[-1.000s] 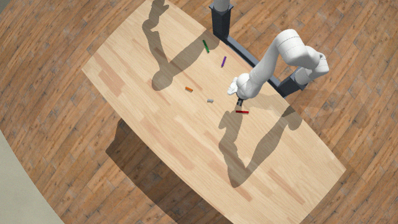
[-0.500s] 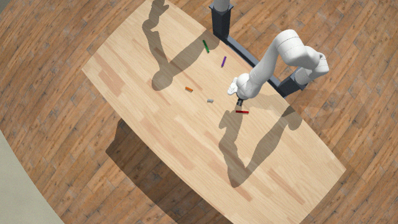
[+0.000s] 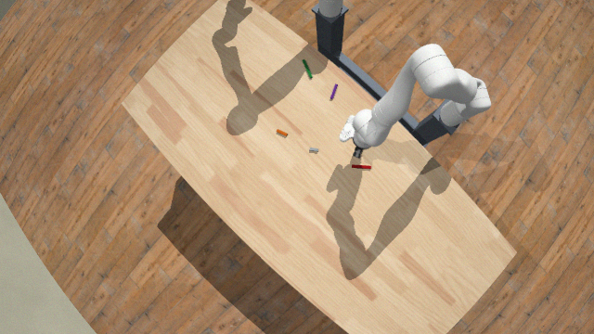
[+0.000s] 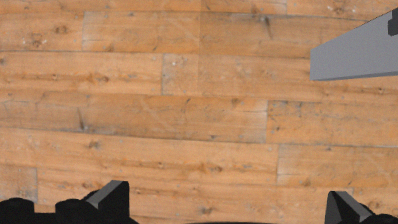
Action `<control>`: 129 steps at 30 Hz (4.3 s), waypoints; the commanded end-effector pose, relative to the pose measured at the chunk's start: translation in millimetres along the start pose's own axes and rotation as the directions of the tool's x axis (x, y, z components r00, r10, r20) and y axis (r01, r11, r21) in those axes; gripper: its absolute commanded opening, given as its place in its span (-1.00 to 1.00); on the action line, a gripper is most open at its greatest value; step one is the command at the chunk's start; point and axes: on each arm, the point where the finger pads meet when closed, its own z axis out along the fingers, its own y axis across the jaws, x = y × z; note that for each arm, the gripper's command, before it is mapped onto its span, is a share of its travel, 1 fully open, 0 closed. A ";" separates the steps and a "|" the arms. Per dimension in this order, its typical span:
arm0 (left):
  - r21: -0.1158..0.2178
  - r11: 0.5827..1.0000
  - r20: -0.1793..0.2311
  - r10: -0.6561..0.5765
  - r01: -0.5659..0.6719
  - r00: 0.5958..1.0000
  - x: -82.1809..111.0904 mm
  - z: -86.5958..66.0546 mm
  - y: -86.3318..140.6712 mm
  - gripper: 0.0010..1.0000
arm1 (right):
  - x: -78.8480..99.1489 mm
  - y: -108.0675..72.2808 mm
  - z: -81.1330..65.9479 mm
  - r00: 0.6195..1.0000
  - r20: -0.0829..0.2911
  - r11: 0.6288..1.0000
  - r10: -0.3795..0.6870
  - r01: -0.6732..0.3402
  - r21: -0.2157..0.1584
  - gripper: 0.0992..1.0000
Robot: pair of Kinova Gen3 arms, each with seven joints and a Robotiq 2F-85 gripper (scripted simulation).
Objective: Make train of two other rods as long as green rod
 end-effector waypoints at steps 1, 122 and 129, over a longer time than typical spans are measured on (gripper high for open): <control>0.001 1.000 -0.001 0.000 0.000 1.000 0.4 -0.6 -0.3 -0.72 | -0.4 0.0 -0.8 1.000 0.002 1.000 0.000 0.000 0.000 1.00; -0.009 0.945 0.009 -0.328 0.328 0.945 32.4 -84.0 22.6 1.00 | -0.4 0.0 -0.8 1.000 0.002 1.000 0.000 0.000 0.000 1.00; -0.008 0.860 0.015 -0.510 0.510 0.860 51.8 -80.2 38.2 1.00 | -0.4 0.0 -0.8 1.000 0.002 1.000 0.000 0.000 0.000 1.00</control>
